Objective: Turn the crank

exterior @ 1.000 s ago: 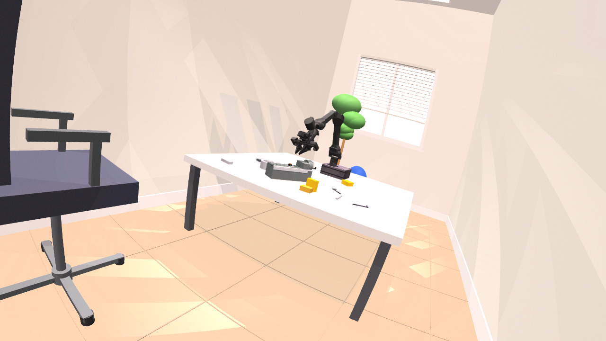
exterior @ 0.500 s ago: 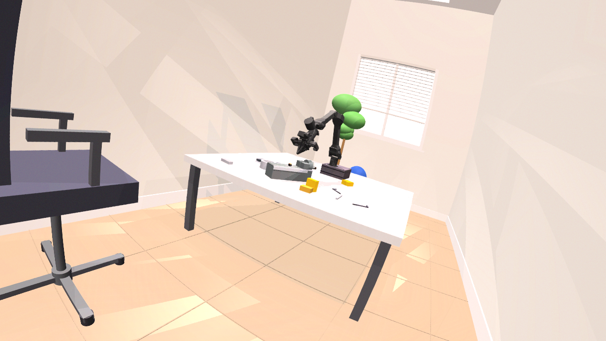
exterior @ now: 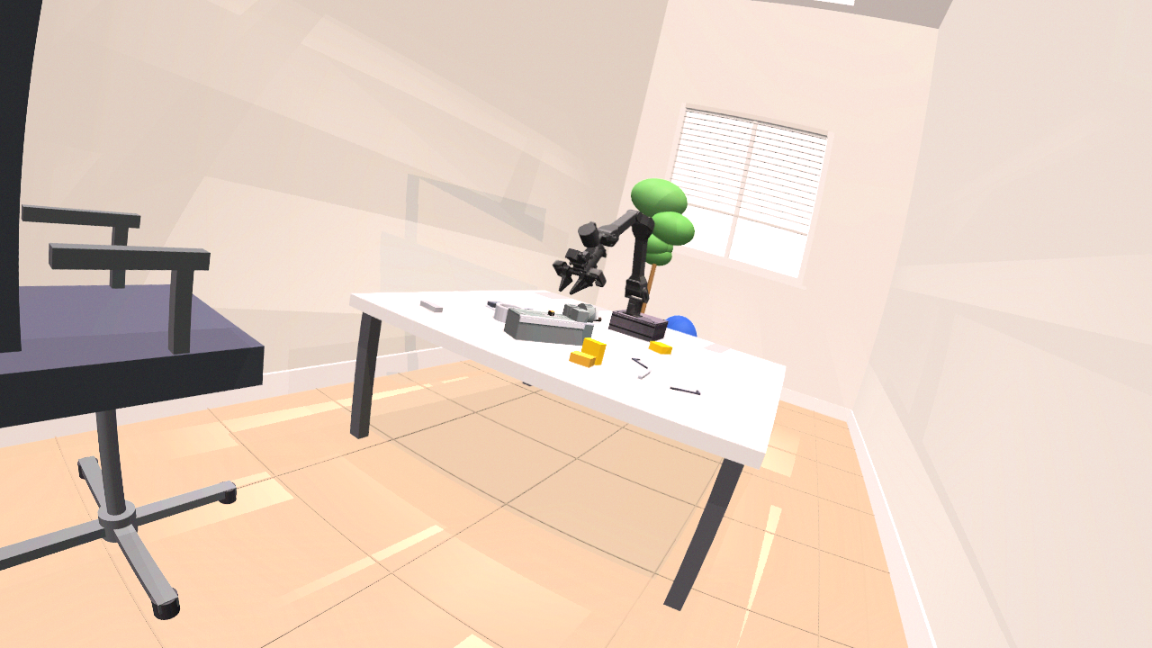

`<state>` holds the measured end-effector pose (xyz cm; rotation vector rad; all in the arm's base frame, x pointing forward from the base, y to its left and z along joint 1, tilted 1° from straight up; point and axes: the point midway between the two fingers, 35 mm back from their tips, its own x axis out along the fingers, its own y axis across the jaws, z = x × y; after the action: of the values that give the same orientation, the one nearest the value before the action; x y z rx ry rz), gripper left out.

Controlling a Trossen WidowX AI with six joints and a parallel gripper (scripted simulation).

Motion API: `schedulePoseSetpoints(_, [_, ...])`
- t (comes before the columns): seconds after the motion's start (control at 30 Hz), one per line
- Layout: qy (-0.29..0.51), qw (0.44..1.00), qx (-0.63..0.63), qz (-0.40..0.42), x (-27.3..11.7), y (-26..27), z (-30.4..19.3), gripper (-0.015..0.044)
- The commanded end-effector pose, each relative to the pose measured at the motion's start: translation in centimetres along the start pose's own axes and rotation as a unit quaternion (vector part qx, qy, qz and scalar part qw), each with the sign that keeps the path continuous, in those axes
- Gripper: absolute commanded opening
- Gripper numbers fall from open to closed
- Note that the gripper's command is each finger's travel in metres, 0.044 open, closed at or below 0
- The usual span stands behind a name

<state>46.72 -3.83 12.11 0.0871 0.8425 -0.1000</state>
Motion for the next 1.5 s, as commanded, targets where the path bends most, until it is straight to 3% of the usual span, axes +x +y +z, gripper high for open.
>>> schedulePoseSetpoints(0.0, [0.0, 1.0, 0.0, 0.0, 0.0, -0.01, 0.0, 0.0289])
schedulePoseSetpoints(0.17, [0.0, 1.0, 0.0, 0.0, 0.0, -0.01, 0.0, 0.042])
schedulePoseSetpoints(0.23, [0.0, 1.0, 0.0, 0.0, 0.0, -0.01, 0.0, 0.044])
schedulePoseSetpoints(0.8, [0.0, 1.0, 0.0, 0.0, 0.0, -0.01, 0.0, 0.0])
schedulePoseSetpoints(1.4, [0.0, 1.0, 0.0, 0.0, 0.0, 0.0, 0.0, 0.0])
schedulePoseSetpoints(1.47, [0.0, 1.0, 0.0, 0.0, 0.0, 0.0, 0.0, 0.0053])
